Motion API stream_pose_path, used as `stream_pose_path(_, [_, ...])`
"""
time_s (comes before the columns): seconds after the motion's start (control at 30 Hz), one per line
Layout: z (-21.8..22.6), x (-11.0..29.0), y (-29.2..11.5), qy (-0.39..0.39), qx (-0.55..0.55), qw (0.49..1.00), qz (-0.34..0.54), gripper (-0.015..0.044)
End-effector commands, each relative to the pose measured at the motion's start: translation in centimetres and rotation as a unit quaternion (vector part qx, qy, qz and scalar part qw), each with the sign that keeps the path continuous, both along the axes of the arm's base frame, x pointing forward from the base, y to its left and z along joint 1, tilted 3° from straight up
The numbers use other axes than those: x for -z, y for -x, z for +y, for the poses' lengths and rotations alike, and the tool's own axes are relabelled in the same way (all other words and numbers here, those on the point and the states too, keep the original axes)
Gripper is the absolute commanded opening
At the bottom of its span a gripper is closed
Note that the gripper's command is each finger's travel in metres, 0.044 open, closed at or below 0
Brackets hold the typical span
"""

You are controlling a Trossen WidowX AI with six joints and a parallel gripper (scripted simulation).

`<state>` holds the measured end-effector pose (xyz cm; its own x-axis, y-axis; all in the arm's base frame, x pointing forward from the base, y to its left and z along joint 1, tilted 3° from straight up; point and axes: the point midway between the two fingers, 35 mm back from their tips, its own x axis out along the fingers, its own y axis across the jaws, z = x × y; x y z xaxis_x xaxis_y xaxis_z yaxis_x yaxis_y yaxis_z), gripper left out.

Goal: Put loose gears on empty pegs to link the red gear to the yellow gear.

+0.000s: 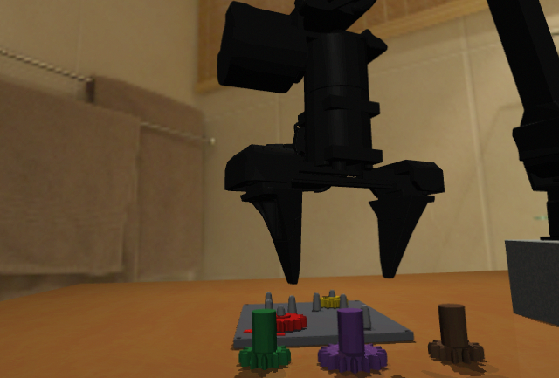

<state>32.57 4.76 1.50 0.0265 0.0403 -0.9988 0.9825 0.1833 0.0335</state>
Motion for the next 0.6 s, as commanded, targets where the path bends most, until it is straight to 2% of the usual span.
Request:
stream_pose_path(0.0, [0.1, 0.8, 0.3, -0.002, 0.005, 1.0, 0.008, 0.044])
stream_pose_path(0.57, [0.2, 3.3, 0.3, -0.002, 0.005, 1.0, 0.008, 0.044])
